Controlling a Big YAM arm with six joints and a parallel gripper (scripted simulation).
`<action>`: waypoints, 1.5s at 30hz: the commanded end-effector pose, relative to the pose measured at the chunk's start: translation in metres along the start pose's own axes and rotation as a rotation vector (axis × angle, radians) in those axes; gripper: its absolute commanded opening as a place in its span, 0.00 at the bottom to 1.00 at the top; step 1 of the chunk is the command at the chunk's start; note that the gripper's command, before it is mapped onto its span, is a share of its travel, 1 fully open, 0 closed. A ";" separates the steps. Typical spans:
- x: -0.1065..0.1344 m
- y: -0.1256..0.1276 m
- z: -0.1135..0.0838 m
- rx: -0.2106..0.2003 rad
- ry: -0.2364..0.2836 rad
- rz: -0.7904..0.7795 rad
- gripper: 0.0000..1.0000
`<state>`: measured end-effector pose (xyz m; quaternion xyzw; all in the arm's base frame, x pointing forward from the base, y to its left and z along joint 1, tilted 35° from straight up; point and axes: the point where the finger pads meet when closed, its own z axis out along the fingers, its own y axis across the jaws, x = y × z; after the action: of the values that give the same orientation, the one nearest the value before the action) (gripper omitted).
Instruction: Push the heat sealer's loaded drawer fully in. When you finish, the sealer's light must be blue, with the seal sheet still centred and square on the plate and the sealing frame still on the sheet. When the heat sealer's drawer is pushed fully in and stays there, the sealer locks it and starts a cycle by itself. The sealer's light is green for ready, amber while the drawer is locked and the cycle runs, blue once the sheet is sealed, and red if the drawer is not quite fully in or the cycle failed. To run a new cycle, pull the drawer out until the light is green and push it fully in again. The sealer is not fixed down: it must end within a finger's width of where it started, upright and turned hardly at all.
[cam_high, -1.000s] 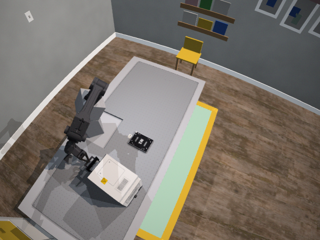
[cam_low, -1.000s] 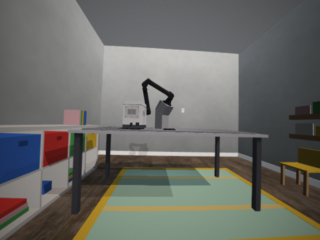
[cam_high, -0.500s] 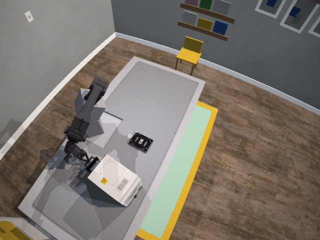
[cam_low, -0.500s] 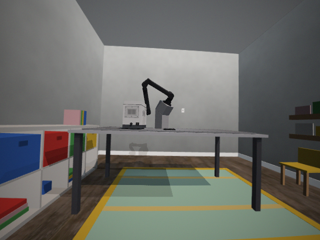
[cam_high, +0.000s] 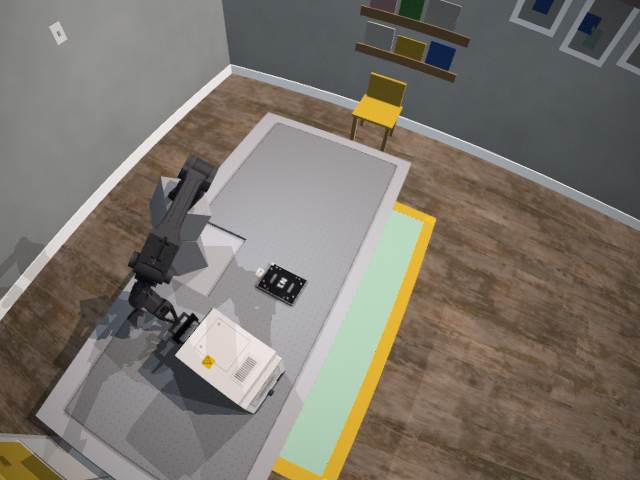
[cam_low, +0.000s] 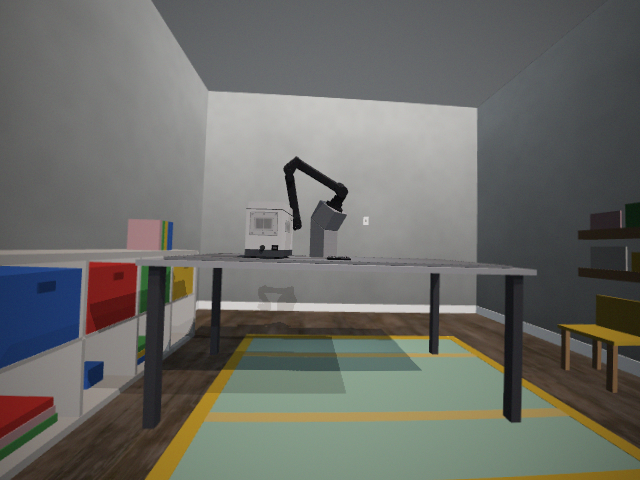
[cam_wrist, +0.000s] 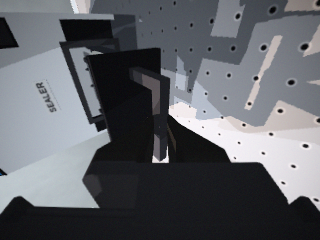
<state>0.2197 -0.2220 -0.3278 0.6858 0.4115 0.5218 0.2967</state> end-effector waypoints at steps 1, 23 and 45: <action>0.000 0.002 -0.001 -0.007 0.002 0.000 0.00; 0.003 0.005 0.010 -0.002 0.011 -0.003 0.00; -0.003 0.042 0.038 -0.018 0.010 -0.031 0.00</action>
<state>0.2536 -0.2330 -0.3158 0.6846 0.4130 0.5205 0.2996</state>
